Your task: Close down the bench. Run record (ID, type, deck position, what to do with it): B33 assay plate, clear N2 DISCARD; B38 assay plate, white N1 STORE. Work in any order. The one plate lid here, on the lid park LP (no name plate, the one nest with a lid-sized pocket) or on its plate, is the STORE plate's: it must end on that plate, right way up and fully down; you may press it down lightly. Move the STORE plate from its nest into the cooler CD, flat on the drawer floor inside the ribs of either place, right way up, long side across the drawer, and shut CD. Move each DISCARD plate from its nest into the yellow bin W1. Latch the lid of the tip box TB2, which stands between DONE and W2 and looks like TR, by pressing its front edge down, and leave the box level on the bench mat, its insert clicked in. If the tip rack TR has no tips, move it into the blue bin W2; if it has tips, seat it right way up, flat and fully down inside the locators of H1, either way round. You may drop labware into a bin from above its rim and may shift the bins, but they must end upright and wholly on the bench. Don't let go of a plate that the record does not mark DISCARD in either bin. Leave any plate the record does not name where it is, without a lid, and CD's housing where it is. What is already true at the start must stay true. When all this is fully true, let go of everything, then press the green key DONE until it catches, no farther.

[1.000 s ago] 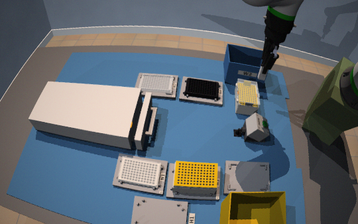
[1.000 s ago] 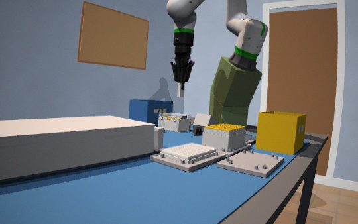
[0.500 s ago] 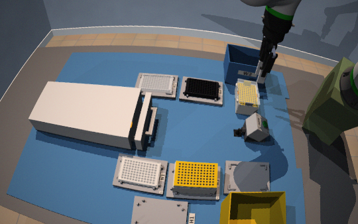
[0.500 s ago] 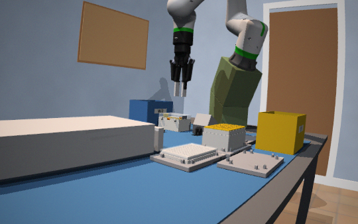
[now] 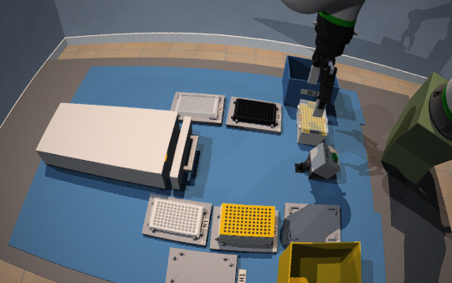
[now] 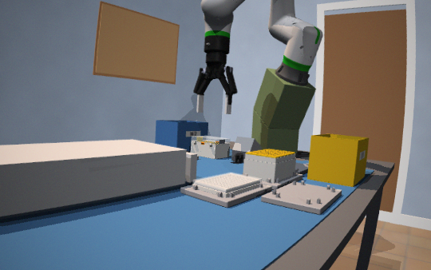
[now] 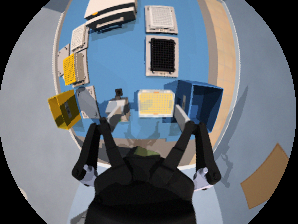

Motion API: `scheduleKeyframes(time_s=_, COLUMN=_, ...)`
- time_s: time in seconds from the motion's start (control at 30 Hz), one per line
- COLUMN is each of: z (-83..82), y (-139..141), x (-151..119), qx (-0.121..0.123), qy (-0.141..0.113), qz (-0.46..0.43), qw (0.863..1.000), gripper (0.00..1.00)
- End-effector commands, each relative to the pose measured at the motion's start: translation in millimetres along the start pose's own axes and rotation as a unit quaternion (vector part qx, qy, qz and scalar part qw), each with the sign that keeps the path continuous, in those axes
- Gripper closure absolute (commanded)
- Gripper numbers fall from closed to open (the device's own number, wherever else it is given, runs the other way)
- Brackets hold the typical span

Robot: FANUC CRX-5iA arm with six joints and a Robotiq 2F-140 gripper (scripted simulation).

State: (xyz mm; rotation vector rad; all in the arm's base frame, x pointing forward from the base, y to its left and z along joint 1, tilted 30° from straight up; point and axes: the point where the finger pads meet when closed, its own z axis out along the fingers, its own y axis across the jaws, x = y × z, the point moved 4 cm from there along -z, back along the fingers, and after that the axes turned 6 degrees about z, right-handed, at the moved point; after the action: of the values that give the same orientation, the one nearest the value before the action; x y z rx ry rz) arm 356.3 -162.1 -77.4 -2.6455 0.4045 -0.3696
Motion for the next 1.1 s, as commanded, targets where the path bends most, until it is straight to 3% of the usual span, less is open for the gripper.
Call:
scheduleKeyframes(time_s=0.0, z=1.7, y=-7.3, x=13.3, qx=-0.001, qy=0.000, qz=0.000, qw=1.000, gripper=0.13)
scheduleKeyframes(time_s=1.07, z=14.3, y=-63.7, x=109.3, qx=-0.001, qy=0.000, qz=0.000, qw=1.000, gripper=0.13)
